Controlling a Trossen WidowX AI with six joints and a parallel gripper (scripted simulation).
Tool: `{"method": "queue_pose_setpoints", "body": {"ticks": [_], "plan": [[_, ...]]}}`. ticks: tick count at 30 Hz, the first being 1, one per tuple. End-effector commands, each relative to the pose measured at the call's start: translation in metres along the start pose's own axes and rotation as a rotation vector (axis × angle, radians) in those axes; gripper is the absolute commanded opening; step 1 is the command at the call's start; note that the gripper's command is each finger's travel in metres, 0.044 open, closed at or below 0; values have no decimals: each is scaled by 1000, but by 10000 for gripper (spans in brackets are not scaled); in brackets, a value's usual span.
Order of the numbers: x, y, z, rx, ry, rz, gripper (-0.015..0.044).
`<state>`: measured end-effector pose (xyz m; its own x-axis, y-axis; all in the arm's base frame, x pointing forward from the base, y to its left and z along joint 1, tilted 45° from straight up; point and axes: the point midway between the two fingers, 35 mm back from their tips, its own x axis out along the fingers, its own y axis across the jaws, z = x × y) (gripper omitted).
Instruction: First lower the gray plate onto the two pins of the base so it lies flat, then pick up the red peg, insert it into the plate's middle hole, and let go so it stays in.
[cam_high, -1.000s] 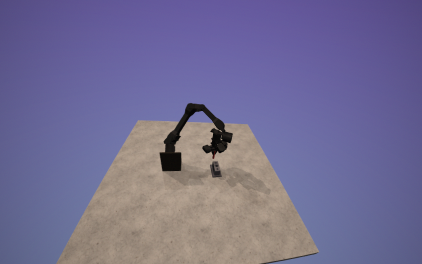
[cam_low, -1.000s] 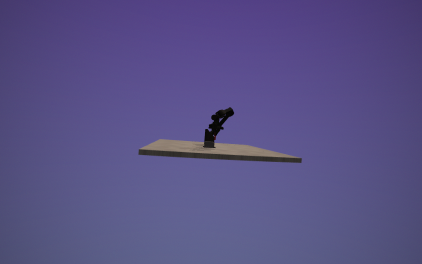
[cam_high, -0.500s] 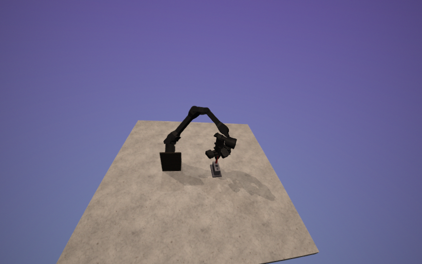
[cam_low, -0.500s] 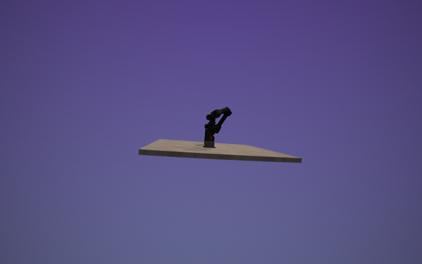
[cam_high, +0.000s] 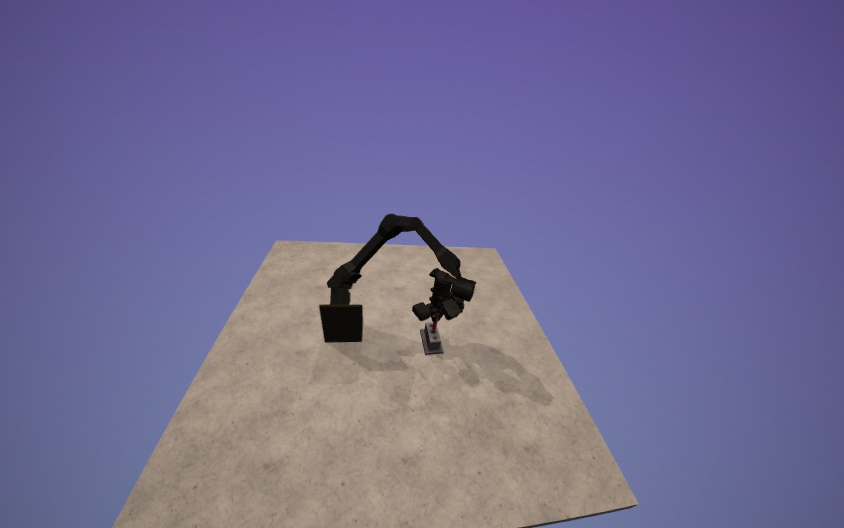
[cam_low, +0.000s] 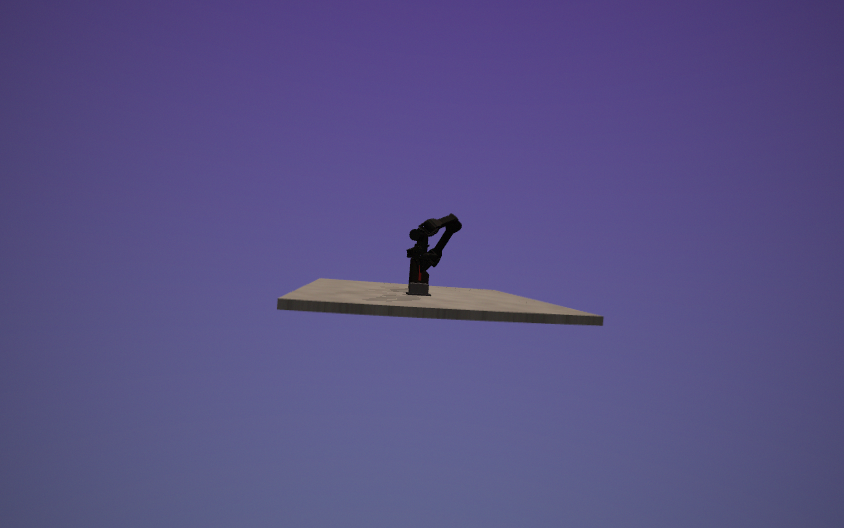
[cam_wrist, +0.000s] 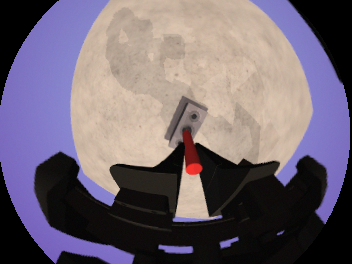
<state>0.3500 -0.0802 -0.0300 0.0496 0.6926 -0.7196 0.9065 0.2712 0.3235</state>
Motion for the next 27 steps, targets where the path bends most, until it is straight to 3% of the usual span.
{"method": "queue_pose_setpoints", "body": {"ticks": [1, 27], "plan": [[0, 0, 1, -2, 0, -2, 0], [8, -1, 1, -1, 0, -1, 0]]}}
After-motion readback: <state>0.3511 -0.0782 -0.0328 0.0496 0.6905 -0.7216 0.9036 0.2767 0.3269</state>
